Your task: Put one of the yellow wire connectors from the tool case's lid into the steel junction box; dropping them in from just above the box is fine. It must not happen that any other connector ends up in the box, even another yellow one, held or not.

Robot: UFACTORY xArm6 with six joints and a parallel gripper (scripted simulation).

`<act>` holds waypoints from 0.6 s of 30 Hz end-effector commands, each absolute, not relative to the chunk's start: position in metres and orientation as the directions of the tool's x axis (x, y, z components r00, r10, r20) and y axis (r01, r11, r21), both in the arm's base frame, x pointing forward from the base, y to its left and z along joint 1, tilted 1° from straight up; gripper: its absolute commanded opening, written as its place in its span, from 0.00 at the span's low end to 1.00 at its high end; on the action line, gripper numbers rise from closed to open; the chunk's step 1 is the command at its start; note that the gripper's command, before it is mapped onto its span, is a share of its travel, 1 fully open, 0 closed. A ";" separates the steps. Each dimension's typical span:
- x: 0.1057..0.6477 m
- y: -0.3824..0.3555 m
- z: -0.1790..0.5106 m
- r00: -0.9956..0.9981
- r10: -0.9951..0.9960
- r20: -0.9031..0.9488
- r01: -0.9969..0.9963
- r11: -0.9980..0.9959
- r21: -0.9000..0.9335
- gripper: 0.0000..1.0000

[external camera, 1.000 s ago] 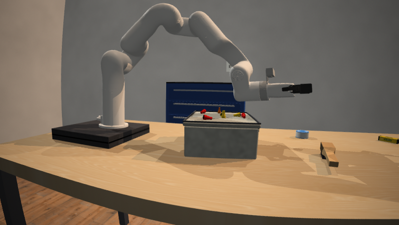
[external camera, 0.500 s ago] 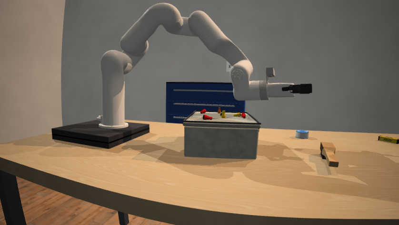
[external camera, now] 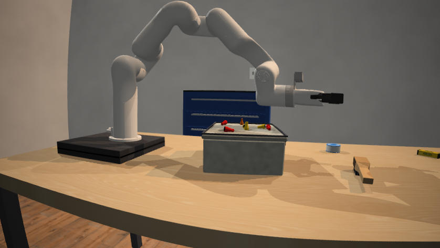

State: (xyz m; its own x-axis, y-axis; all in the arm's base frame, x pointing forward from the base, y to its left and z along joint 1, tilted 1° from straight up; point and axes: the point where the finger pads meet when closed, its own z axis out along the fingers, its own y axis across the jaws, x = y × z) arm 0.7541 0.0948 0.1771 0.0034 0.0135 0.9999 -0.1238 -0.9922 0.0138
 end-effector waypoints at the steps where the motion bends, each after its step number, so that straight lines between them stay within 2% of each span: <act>1: 0.753 0.096 0.179 0.034 0.006 0.999 -0.106 -0.994 0.010 1.00; 18: 0.729 0.099 0.173 0.254 -0.008 0.967 -0.012 -1.000 -0.005 1.00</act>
